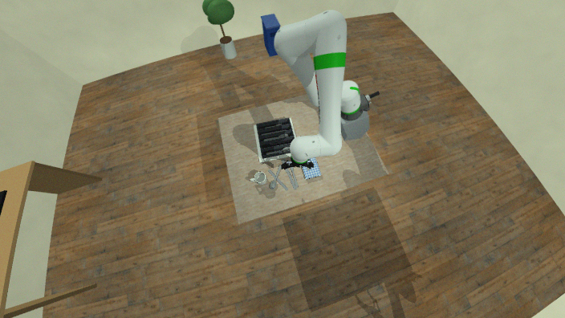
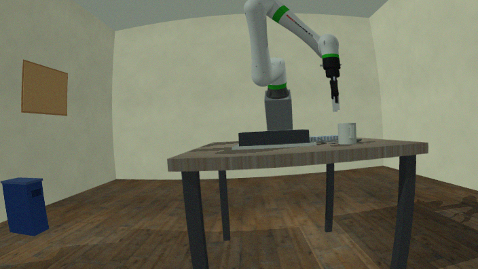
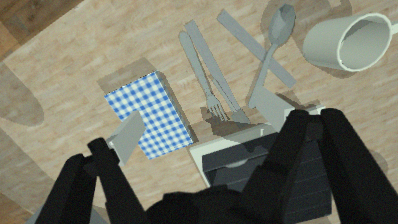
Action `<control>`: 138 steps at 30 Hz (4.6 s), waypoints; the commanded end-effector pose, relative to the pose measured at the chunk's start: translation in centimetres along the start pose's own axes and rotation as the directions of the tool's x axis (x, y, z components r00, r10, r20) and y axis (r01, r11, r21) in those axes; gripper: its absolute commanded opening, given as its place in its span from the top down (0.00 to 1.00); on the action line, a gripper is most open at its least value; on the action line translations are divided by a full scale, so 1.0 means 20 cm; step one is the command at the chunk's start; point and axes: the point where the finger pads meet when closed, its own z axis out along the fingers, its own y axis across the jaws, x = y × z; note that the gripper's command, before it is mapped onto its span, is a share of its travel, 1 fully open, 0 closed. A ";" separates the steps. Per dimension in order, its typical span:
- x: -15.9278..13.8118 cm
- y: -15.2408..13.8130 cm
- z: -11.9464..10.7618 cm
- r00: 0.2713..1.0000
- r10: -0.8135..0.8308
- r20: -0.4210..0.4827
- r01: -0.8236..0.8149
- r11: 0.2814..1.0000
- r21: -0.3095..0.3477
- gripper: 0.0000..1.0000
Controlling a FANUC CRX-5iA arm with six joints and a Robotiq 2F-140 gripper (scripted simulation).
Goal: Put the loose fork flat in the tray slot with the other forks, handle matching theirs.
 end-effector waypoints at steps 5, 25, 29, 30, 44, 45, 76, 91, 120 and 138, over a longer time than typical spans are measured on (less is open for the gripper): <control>0.00 0.00 0.01 0.985 0.175 0.000 -0.175 0.985 -0.001 0.00; 0.01 0.04 0.13 0.397 0.918 0.026 -0.918 0.396 0.028 0.00; 0.02 0.05 0.16 0.260 0.965 0.038 -0.965 0.259 0.032 0.00; 0.02 0.05 0.16 0.260 0.965 0.038 -0.965 0.259 0.032 0.00; 0.02 0.06 0.23 -0.466 0.880 0.093 -0.883 -0.469 0.009 0.00; 0.02 0.06 0.23 -0.507 0.856 0.095 -0.860 -0.510 0.006 0.00; 0.02 0.06 0.23 -0.976 0.218 0.000 -0.218 -0.976 -0.001 0.82; 0.02 0.06 0.23 -0.976 0.218 0.000 -0.218 -0.976 -0.001 0.82; 0.02 0.06 0.35 -0.976 0.218 0.000 -0.218 -0.976 0.000 0.82; 0.02 0.06 0.45 -0.976 0.218 0.000 -0.218 -0.976 0.000 0.82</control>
